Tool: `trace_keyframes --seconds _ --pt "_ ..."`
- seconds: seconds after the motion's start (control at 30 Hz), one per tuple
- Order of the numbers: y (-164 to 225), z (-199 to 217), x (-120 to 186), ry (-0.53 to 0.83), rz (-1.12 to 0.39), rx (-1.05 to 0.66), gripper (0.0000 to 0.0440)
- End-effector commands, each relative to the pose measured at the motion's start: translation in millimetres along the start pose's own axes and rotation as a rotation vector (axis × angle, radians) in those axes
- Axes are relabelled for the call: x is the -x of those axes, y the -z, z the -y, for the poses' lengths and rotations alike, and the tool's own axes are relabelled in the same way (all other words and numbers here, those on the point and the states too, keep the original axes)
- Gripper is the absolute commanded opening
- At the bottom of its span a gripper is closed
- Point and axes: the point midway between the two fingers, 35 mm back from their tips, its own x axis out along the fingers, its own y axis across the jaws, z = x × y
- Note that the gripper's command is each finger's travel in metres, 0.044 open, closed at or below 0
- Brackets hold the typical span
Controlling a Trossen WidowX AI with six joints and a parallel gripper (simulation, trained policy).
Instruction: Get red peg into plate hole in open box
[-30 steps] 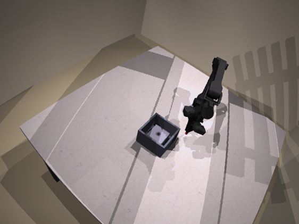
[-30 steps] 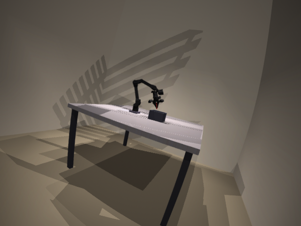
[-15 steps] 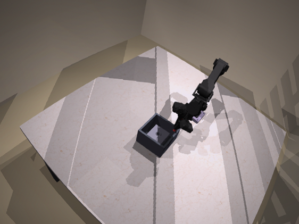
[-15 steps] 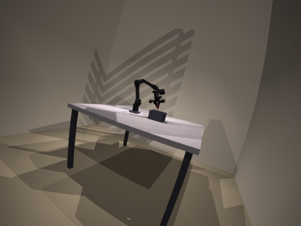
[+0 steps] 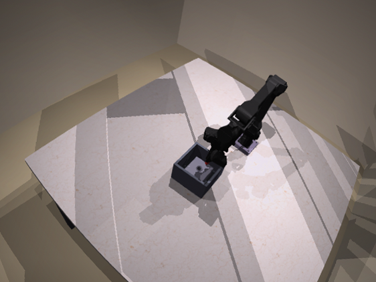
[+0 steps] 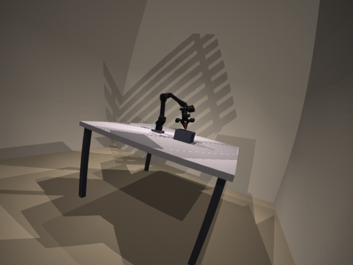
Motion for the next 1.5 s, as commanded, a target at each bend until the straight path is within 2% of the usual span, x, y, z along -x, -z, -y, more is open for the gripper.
trace_keyframes --seconds 0.0,0.37,0.43,0.63,0.9,1.0,1.1,1.37,1.47 --pt "-7.9 -0.8 -9.0 0.005 -0.013 -0.01 0.001" --pt "-9.6 3.5 -38.9 0.052 -0.065 -0.009 0.0012" --pt "-9.3 4.6 -44.3 0.063 -0.073 -0.001 0.003" --pt "-11.6 7.1 -54.6 0.092 -0.089 0.037 0.016" --pt "-19.7 3.3 -56.8 0.127 -0.102 0.065 0.0164" --pt "-27.9 -2.9 -58.2 0.119 -0.095 0.075 0.0184" --pt "-35.9 -8.4 -60.7 0.112 -0.09 0.085 0.023" --pt "-61.1 -20.1 -65.7 0.1 -0.059 0.097 0.0431" --pt "-73.0 -26.2 -63.7 0.08 -0.029 0.092 0.044"
